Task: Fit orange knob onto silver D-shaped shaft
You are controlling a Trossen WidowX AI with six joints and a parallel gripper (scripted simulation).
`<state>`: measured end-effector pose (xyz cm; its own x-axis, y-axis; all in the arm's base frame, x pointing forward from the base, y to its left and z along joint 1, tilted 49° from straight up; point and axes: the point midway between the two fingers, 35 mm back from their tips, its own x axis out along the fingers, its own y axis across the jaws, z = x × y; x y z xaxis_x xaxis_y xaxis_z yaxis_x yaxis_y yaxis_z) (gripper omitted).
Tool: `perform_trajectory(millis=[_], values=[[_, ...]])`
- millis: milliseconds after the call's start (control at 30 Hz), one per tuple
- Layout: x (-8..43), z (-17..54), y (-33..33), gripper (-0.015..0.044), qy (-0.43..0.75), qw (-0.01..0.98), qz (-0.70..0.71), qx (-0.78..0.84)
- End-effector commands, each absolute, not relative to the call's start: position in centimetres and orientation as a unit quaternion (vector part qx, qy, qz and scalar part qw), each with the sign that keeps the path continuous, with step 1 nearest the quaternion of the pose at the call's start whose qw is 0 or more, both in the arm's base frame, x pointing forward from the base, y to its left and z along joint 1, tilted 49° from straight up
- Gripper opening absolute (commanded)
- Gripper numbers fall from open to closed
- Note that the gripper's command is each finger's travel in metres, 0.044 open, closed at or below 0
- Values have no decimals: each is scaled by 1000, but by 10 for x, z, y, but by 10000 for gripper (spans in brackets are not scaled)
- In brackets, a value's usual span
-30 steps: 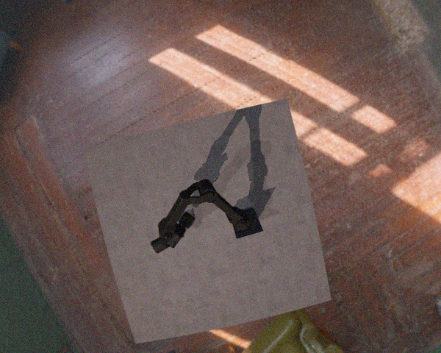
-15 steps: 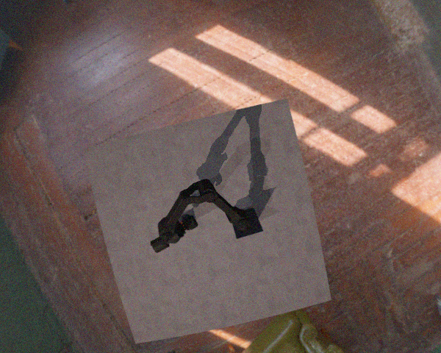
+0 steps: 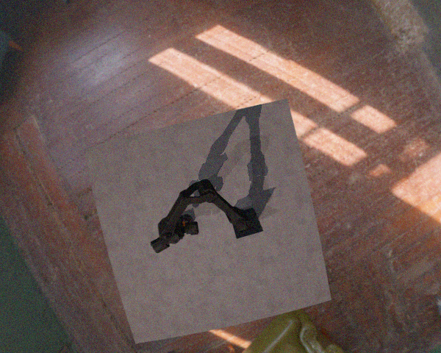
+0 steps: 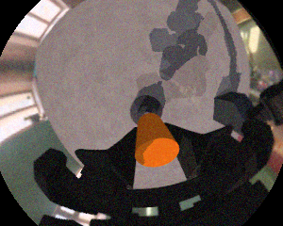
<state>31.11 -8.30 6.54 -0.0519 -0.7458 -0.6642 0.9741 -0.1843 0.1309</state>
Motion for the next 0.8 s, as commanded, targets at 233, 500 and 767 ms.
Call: perform_trajectory(millis=[233, 500, 767], values=[[312, 67, -84, 0, 74, 561, -720, 401], [311, 67, -84, 0, -1, 517, -724, 457], [311, 62, -89, 0, -3, 516, -724, 459]])
